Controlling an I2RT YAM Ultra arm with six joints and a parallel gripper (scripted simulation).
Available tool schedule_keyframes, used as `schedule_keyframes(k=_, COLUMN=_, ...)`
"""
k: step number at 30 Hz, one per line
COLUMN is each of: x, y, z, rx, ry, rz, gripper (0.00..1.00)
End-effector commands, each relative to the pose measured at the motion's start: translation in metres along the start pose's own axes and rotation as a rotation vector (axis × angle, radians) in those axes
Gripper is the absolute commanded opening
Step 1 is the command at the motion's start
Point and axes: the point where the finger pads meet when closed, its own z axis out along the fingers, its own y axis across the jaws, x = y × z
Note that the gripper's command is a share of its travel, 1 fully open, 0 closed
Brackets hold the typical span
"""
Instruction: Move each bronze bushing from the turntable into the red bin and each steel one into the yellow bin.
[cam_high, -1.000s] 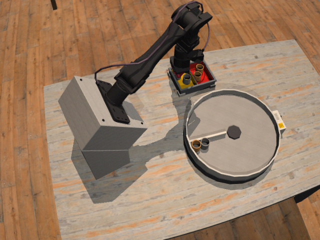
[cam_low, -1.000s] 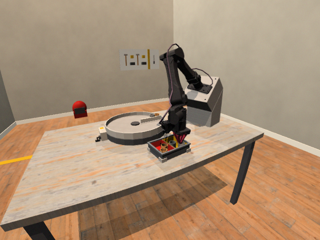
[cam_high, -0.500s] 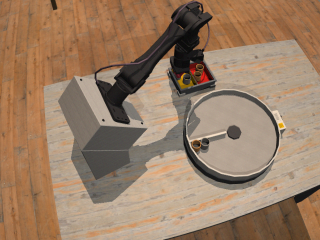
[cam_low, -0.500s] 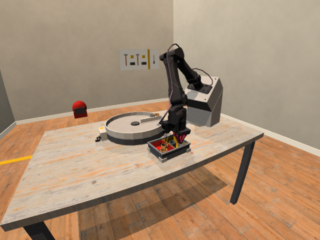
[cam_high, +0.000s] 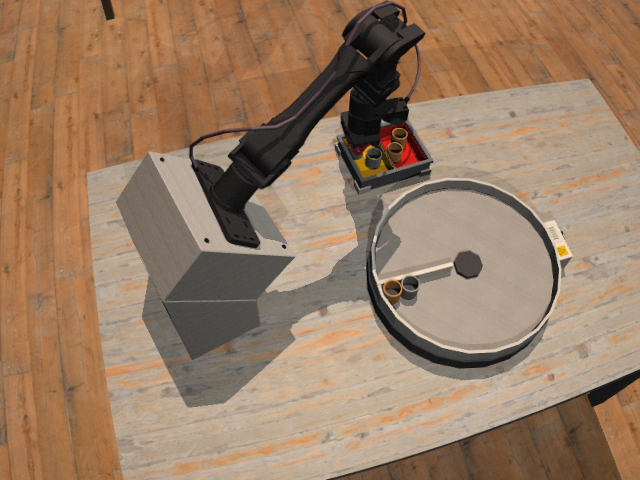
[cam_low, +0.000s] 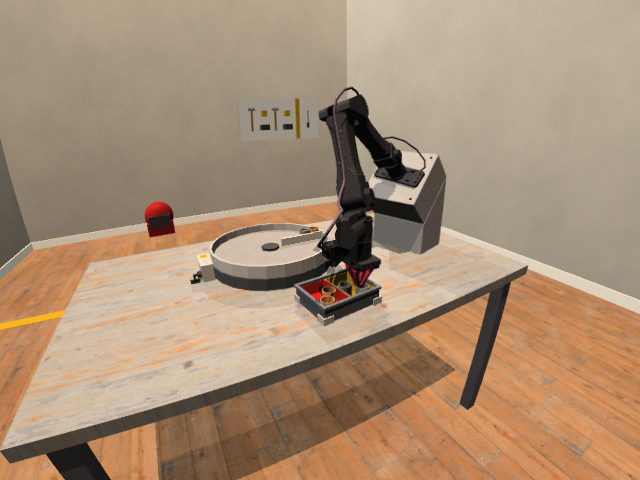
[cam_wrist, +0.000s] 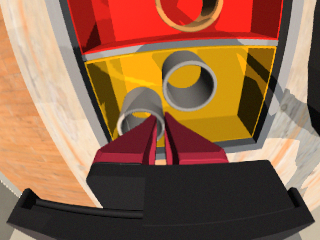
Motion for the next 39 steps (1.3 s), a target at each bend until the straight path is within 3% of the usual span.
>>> schedule_keyframes(k=1, x=-0.0099, y=0.0068, z=-0.0069, rx=-0.022, ry=-0.021, rz=0.003, gripper=0.0)
schedule_keyframes(k=24, x=-0.0099, y=0.0068, z=-0.0069, rx=-0.022, ry=-0.021, rz=0.003, gripper=0.0)
schedule_keyframes(k=25, x=-0.0099, y=0.0068, z=-0.0069, rx=-0.022, ry=-0.021, rz=0.003, gripper=0.15)
schedule_keyframes(k=39, x=-0.0101, y=0.0065, z=-0.0069, rx=-0.021, ry=-0.022, rz=0.003, gripper=0.15)
